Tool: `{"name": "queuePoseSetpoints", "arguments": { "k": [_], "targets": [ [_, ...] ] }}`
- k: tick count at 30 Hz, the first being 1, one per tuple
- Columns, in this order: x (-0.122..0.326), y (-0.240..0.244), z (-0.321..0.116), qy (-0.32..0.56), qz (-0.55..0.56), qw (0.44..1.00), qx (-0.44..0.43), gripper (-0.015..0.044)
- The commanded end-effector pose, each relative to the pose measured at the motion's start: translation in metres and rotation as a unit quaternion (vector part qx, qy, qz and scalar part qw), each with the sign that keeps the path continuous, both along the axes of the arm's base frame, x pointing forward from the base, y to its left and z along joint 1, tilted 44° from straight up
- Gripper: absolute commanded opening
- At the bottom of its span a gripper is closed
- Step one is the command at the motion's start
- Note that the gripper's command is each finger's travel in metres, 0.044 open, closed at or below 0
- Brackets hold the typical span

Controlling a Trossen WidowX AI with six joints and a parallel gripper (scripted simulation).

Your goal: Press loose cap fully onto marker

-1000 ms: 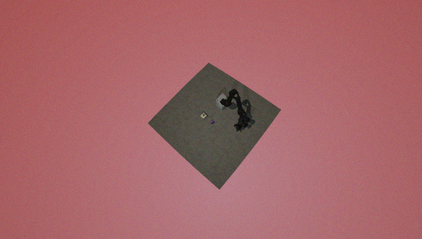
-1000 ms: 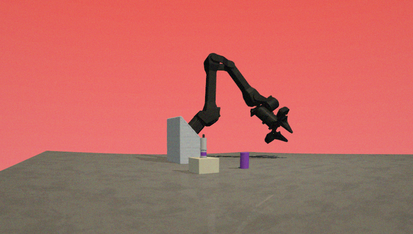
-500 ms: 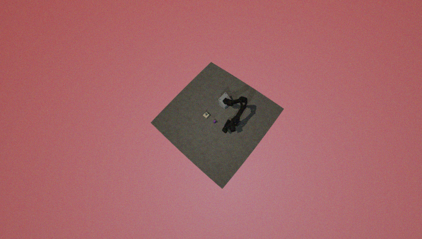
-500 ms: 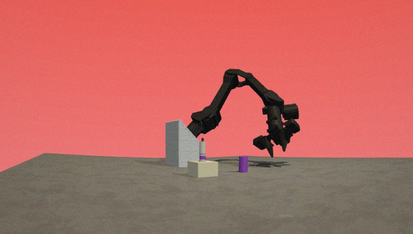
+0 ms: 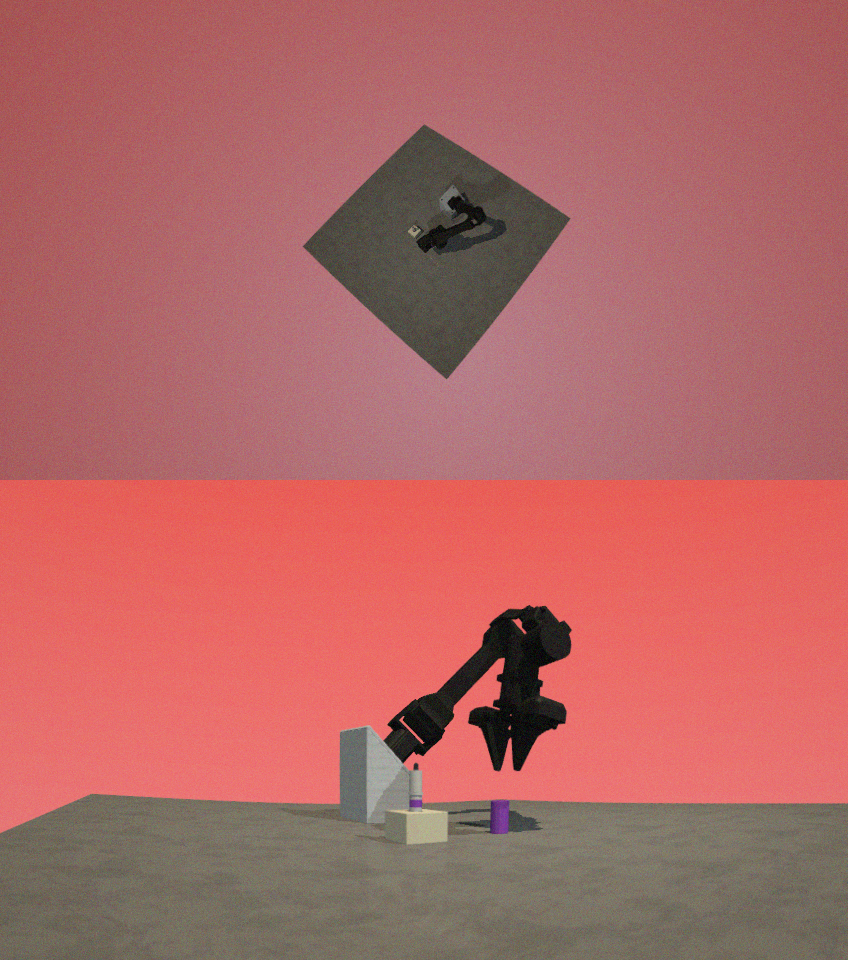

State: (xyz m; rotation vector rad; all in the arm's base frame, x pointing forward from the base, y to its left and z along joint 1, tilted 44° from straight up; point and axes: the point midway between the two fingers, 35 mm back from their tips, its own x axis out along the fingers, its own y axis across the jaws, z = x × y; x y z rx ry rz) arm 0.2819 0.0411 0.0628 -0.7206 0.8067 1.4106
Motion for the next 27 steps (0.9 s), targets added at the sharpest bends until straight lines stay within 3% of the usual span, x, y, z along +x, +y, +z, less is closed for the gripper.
{"name": "queuePoseSetpoints", "arguments": {
  "k": [1,27],
  "targets": [
    [0.000,-0.029,0.001,0.016,-0.032,0.996,0.087,0.0242],
    [0.001,0.008,-0.038,0.015,-0.034,0.995,0.092,0.0242]
  ]
}}
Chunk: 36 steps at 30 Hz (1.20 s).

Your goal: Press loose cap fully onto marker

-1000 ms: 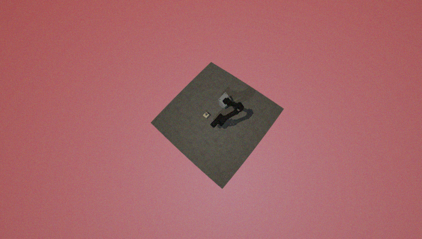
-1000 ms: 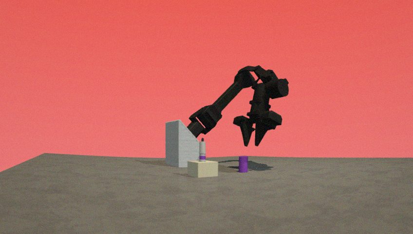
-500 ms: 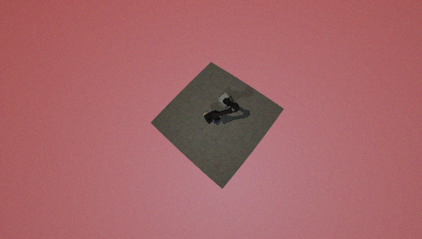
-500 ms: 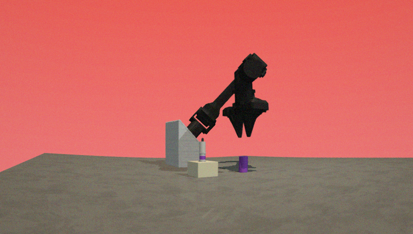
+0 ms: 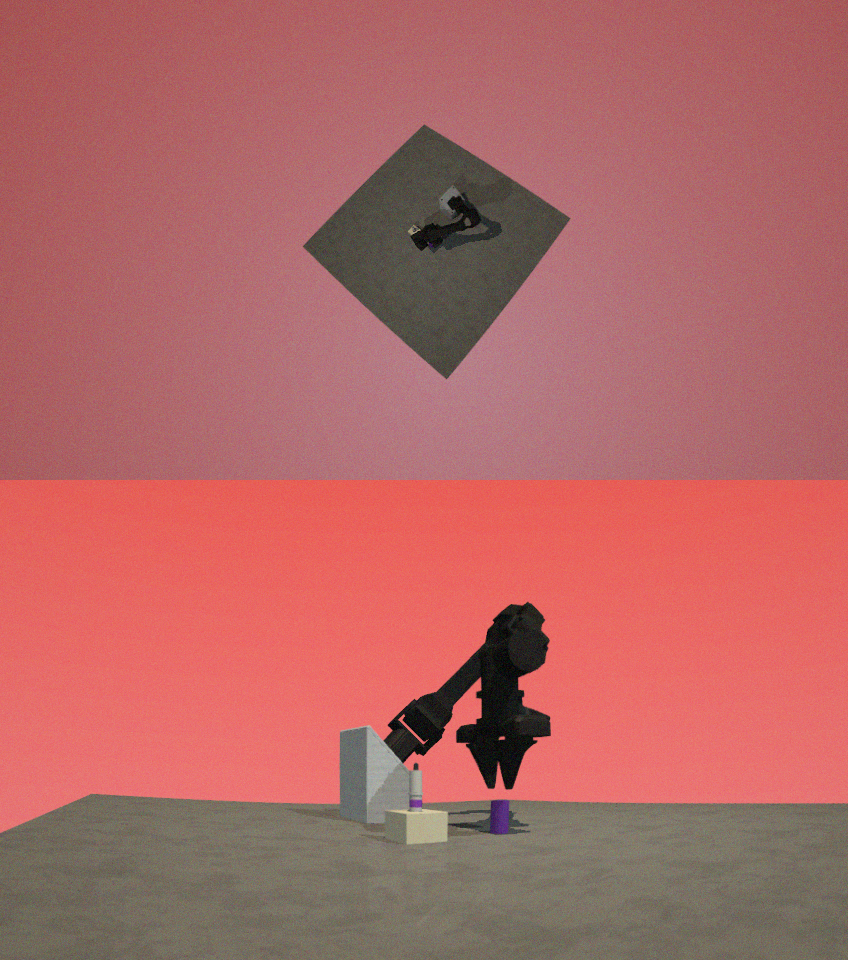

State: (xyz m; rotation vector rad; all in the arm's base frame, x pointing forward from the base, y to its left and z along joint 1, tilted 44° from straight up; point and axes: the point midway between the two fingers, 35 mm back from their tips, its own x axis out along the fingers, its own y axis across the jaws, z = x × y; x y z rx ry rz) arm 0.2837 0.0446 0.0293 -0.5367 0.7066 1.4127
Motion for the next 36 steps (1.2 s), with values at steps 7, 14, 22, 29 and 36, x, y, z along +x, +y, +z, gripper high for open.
{"name": "queuePoseSetpoints", "arguments": {
  "k": [7,14,22,29,36],
  "targets": [
    [0.000,0.012,-0.012,0.004,-0.001,1.000,0.003,0.0242],
    [0.000,0.020,-0.020,0.004,-0.001,1.000,0.003,0.0242],
    [0.000,0.029,-0.029,0.004,-0.001,1.000,0.003,0.0242],
    [-0.001,0.038,-0.037,0.004,-0.001,1.000,0.004,0.0242],
    [-0.001,0.039,-0.038,0.004,-0.001,1.000,0.005,0.0163]
  ]
}}
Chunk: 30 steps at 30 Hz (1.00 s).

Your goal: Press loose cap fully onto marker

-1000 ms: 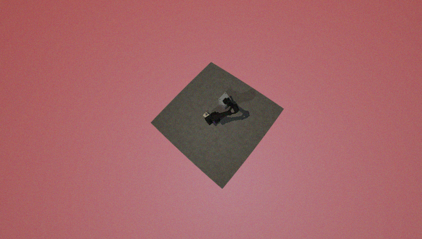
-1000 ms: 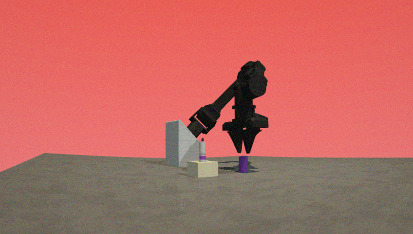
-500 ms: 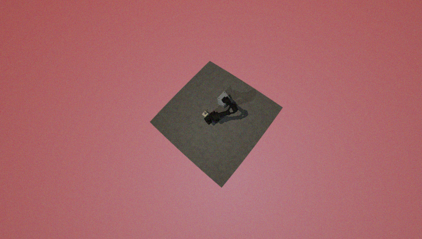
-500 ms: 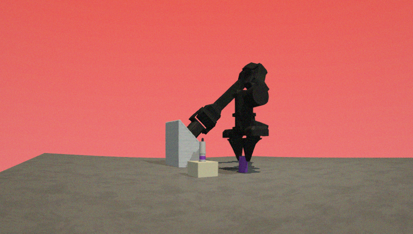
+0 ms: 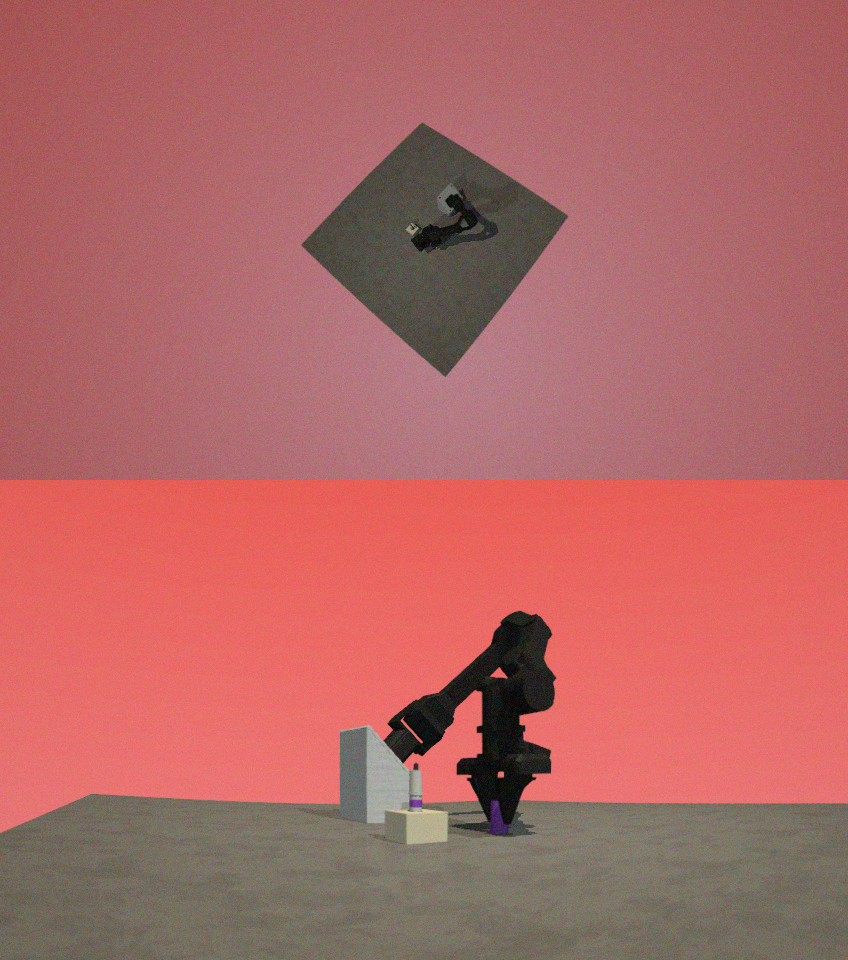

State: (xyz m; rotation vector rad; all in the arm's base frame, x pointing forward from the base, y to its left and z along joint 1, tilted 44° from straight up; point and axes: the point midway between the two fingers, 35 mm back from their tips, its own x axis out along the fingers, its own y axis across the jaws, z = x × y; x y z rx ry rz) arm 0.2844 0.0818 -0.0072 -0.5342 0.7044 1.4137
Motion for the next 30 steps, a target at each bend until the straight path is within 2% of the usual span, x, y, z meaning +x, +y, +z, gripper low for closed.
{"name": "queuePoseSetpoints", "arguments": {
  "k": [1,10,13,30],
  "targets": [
    [-0.001,0.002,-0.001,0.004,-0.001,1.000,0.003,0.0137],
    [-0.001,0.002,-0.001,0.004,-0.001,1.000,0.003,0.0077],
    [0.001,-0.001,0.000,-0.010,-0.001,1.000,0.001,0.0000],
    [0.001,-0.028,0.026,-0.004,-0.001,1.000,-0.001,0.0000]
  ]
}}
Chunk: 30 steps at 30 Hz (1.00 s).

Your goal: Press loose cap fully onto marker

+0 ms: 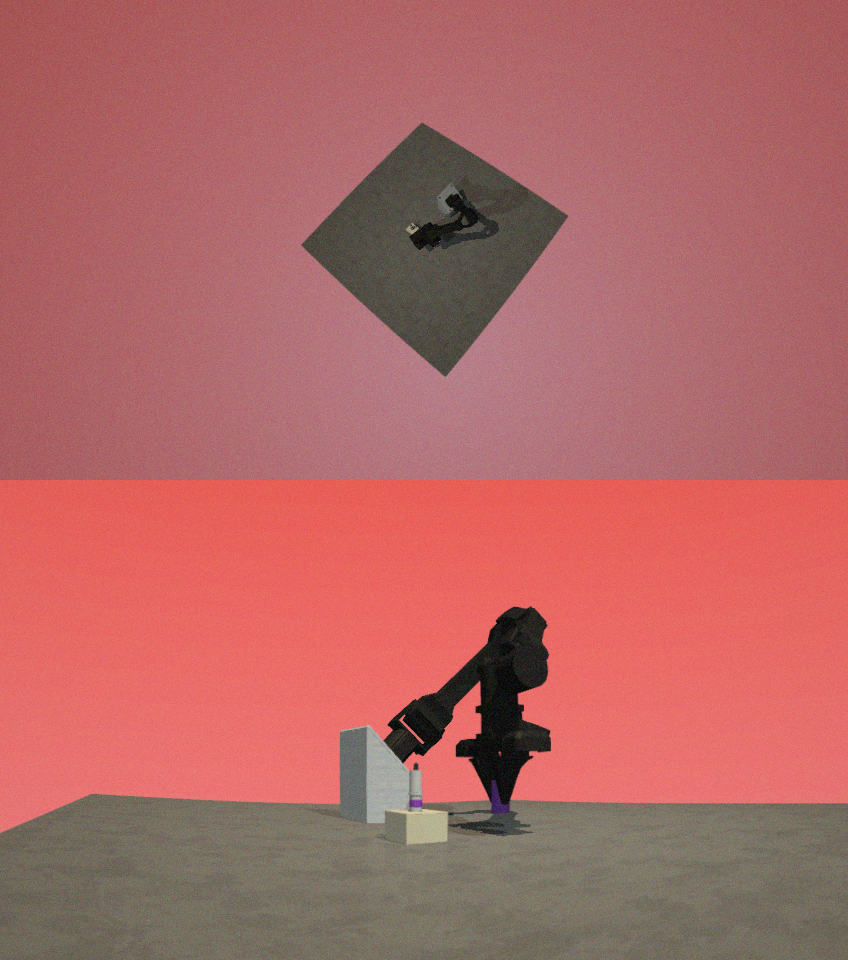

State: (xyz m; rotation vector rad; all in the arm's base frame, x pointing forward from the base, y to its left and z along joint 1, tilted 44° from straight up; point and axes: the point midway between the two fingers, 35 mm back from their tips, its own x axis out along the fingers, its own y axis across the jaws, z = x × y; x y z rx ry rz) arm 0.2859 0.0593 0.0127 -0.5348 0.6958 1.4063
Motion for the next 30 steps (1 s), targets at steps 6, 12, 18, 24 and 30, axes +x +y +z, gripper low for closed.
{"name": "queuePoseSetpoints", "arguments": {
  "k": [6,12,18,24,30],
  "targets": [
    [-0.002,-0.015,0.017,0.006,0.002,1.000,-0.001,0.0000],
    [-0.003,-0.020,0.021,0.008,0.002,1.000,-0.001,0.0000],
    [0.003,-0.037,0.015,0.006,-0.001,1.000,-0.005,0.0000],
    [0.008,-0.061,0.007,0.006,-0.003,1.000,-0.010,0.0000],
    [0.010,-0.084,-0.001,0.007,-0.003,1.000,-0.012,0.0000]
  ]
}}
